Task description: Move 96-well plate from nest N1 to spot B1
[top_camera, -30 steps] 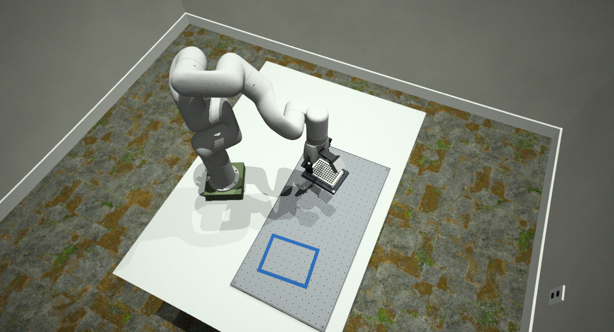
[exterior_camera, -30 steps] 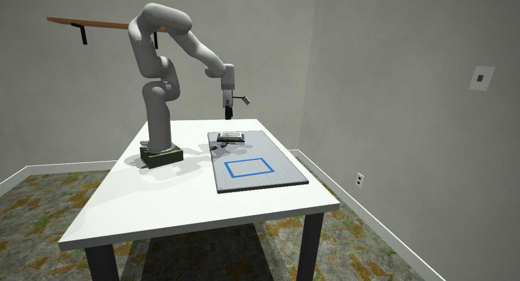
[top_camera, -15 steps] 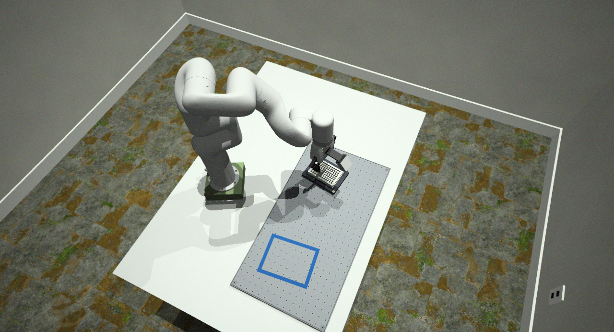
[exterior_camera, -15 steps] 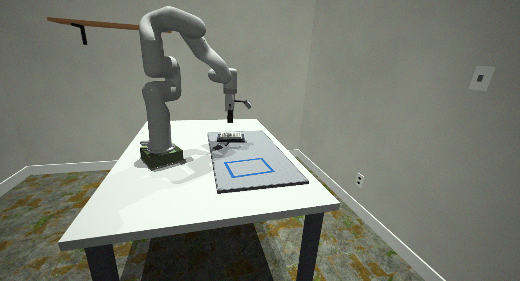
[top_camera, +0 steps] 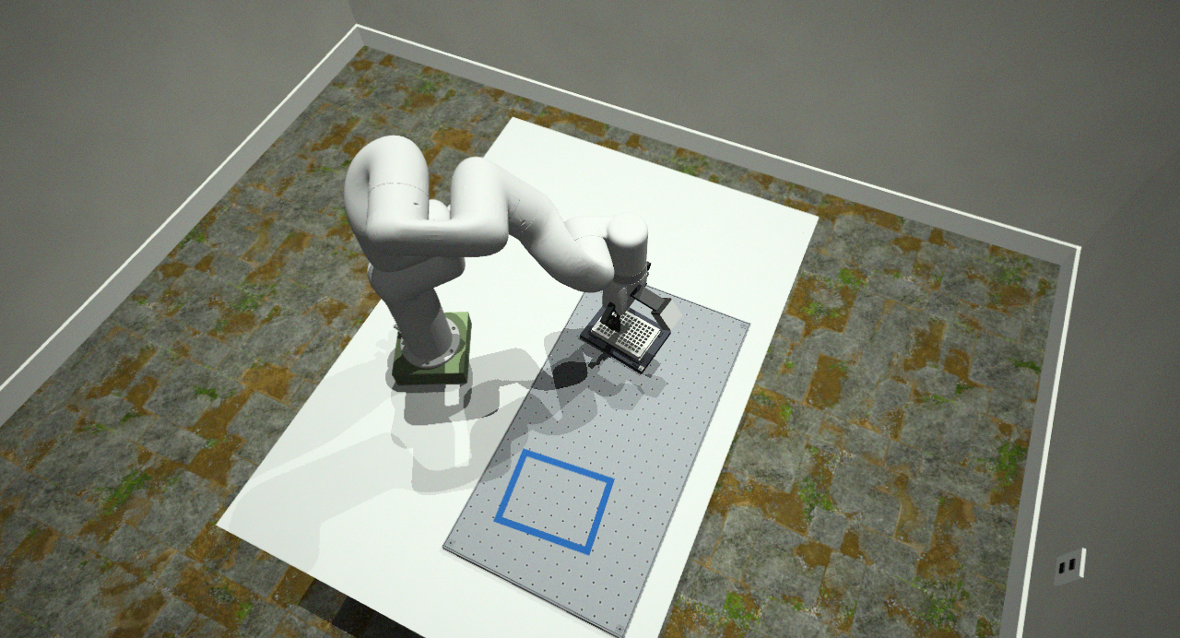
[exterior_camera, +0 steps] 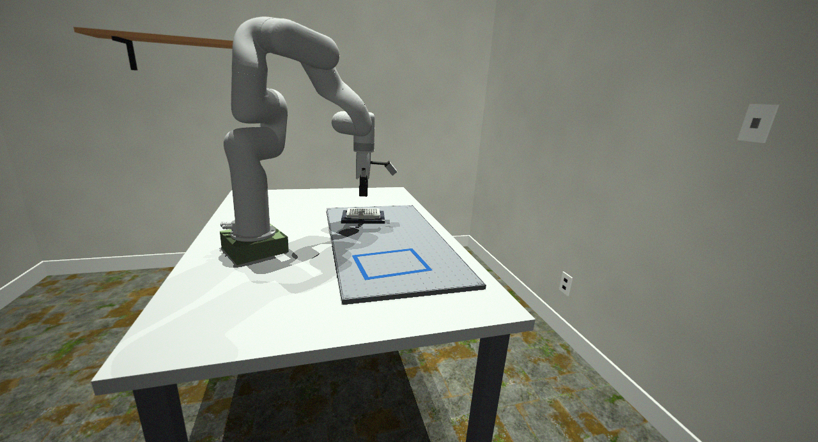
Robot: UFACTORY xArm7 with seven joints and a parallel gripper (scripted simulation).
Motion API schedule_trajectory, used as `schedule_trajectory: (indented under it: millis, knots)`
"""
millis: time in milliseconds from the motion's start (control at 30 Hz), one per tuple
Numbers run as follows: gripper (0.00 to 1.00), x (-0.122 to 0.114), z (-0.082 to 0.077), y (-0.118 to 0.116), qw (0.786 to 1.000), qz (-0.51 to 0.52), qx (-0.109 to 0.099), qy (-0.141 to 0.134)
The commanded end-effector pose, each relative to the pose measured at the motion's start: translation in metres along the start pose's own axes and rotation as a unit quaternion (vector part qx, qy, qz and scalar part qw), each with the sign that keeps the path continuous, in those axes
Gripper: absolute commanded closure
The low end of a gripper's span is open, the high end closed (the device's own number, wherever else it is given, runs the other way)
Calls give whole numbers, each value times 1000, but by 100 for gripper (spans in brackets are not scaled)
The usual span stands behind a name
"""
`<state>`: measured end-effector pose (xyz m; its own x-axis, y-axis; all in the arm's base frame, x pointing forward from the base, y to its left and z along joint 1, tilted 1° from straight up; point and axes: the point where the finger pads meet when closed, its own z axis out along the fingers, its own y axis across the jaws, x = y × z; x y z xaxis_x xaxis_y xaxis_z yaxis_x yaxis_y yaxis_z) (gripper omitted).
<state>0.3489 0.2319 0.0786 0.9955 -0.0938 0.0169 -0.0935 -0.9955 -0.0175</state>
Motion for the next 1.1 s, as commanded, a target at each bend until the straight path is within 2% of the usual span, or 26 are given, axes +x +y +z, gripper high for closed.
schedule_trajectory:
  millis: [0,133,400,1067]
  knots:
    - [0,1,-1,-1,1000,0,-3,0]
    - [0,1,-1,-1,1000,0,-3,0]
    - [0,1,9,-1,1000,0,-3,0]
    - [0,1,39,-1,1000,0,-3,0]
